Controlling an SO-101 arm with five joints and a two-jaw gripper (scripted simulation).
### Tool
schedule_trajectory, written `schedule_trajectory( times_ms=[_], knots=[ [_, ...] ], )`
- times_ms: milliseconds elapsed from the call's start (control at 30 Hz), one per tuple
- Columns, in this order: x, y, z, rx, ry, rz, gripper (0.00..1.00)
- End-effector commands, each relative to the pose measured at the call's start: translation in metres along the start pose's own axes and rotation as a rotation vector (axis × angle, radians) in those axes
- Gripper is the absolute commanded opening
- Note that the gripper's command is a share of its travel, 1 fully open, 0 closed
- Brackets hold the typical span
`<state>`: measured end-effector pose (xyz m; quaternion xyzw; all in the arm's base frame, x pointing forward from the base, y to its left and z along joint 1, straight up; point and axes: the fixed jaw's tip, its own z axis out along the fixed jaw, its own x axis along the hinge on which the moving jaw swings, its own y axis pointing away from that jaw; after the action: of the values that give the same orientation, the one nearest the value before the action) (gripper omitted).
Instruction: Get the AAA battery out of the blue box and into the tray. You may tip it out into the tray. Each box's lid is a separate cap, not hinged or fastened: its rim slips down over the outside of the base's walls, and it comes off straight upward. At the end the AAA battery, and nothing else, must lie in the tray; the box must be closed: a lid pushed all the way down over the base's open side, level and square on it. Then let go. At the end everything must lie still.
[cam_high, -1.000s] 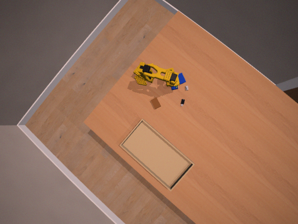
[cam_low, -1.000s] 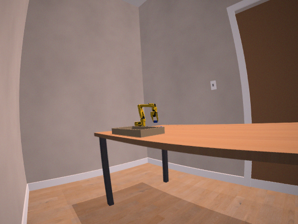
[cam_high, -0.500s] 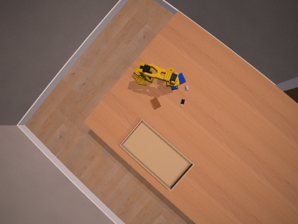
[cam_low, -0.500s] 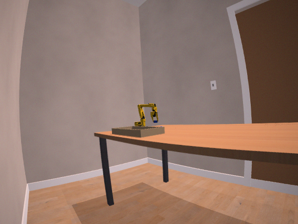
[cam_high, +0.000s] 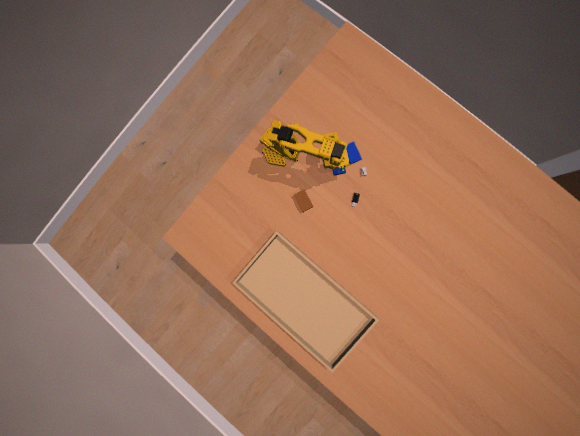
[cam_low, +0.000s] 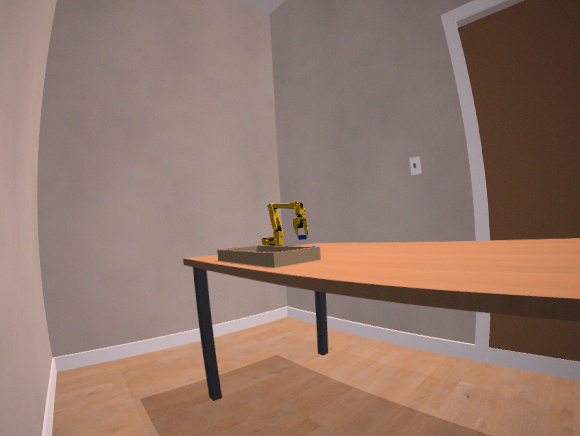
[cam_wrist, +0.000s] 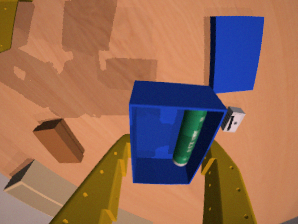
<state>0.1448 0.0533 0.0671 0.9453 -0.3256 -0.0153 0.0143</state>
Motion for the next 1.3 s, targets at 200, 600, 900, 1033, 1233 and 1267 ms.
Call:
schedule_trajectory(
  times_ms=[200, 600, 900, 1033, 1233, 1267],
  knots=[
    [0.002, -0.001, -0.002, 0.037, 0.019, 0.0, 0.2],
    [0.002, -0.001, -0.002, 0.037, 0.019, 0.0, 0.2],
    [0.002, -0.001, -0.002, 0.037, 0.019, 0.0, 0.2],
    [0.003, -0.001, -0.002, 0.037, 0.019, 0.001, 0.2],
    [0.011, 0.002, -0.003, 0.037, 0.019, 0.006, 0.2],
    [0.013, 0.003, -0.003, 0.037, 0.019, 0.007, 0.2]
  ],
)
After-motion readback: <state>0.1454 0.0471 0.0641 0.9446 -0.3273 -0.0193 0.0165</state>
